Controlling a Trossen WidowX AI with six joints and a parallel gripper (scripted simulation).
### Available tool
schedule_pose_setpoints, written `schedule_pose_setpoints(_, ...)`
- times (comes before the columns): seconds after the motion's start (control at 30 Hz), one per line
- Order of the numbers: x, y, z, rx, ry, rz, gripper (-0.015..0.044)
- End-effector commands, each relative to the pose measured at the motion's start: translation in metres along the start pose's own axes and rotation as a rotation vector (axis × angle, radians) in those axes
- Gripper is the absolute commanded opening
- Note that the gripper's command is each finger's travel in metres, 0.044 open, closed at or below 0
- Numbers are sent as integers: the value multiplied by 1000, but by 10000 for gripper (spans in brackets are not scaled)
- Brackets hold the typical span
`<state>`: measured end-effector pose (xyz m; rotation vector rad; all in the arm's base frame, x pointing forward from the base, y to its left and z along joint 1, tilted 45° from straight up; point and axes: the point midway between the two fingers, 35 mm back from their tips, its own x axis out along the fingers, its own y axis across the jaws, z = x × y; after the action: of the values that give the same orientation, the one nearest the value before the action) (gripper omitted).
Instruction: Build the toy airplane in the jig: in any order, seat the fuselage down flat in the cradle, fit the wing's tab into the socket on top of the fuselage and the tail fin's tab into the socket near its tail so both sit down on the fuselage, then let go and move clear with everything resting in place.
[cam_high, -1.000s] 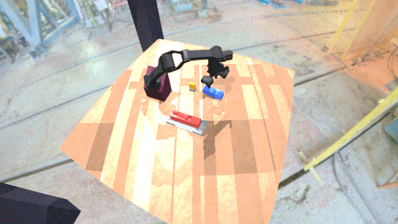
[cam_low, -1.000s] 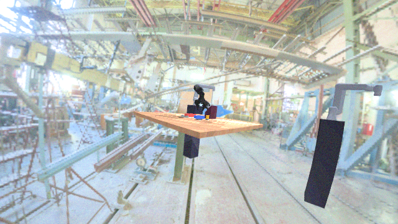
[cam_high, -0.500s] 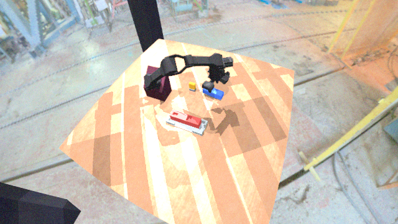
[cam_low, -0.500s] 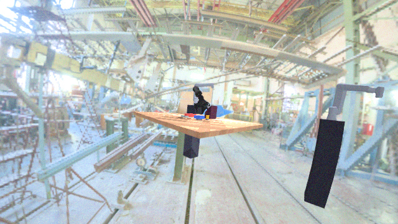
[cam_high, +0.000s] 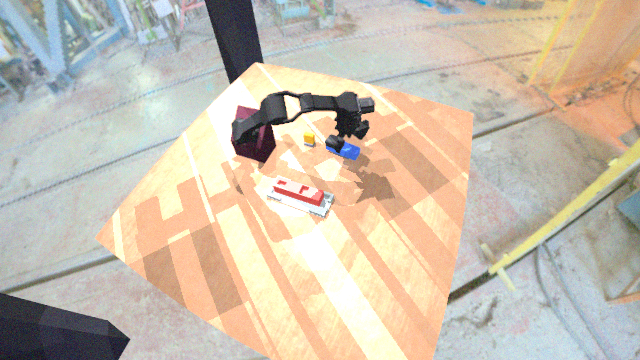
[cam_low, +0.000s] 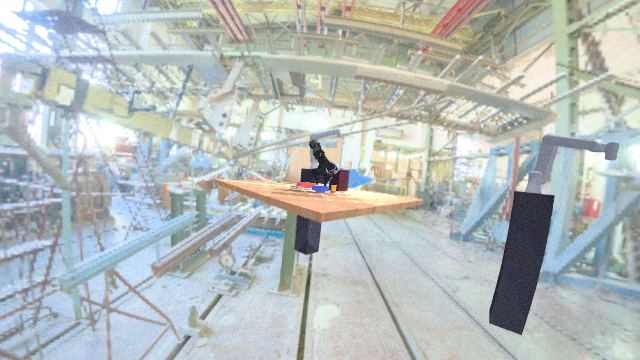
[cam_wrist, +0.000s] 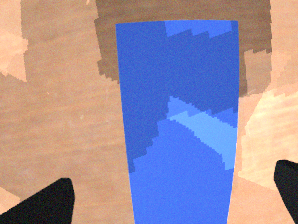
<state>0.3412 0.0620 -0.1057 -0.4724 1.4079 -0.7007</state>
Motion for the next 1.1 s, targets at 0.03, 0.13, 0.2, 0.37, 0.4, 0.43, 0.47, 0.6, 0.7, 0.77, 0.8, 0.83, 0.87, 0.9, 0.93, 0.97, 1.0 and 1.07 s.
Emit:
schedule_pose_setpoints(0.03, 10, -1, -2, -7, 2, -8, 440)
schedule_pose_setpoints(0.13, 15, -1, -2, -7, 2, -9, 440)
schedule_pose_setpoints(0.2, 18, -2, -2, -7, 2, -9, 440)
schedule_pose_setpoints(0.37, 26, -2, -2, -7, 2, -10, 440)
schedule_pose_setpoints(0.4, 27, -2, -2, -7, 2, -10, 440)
schedule_pose_setpoints(0.43, 27, -2, -2, -7, 2, -10, 440)
schedule_pose_setpoints(0.47, 27, -2, -2, -7, 2, -10, 414)
schedule_pose_setpoints(0.6, 27, -2, -2, -7, 2, -10, 309)
schedule_pose_setpoints(0.7, 27, -2, -2, -7, 2, -10, 230)
schedule_pose_setpoints(0.77, 27, -2, -2, -7, 2, -10, 197)
schedule_pose_setpoints(0.8, 27, -2, -2, -7, 2, -10, 190)
schedule_pose_setpoints(0.83, 27, -2, -2, -7, 2, -10, 184)
schedule_pose_setpoints(0.87, 27, -2, -2, -7, 2, -10, 177)
schedule_pose_setpoints(0.9, 27, -2, -2, -7, 2, -10, 170)
schedule_pose_setpoints(0.93, 27, -2, -2, -7, 2, -10, 164)
schedule_pose_setpoints(0.97, 27, -2, -2, -7, 2, -10, 157)
schedule_pose_setpoints(1.0, 27, -2, -2, -7, 2, -10, 131)
schedule_pose_setpoints(1.07, 25, -2, -2, -9, -2, -8, 78)
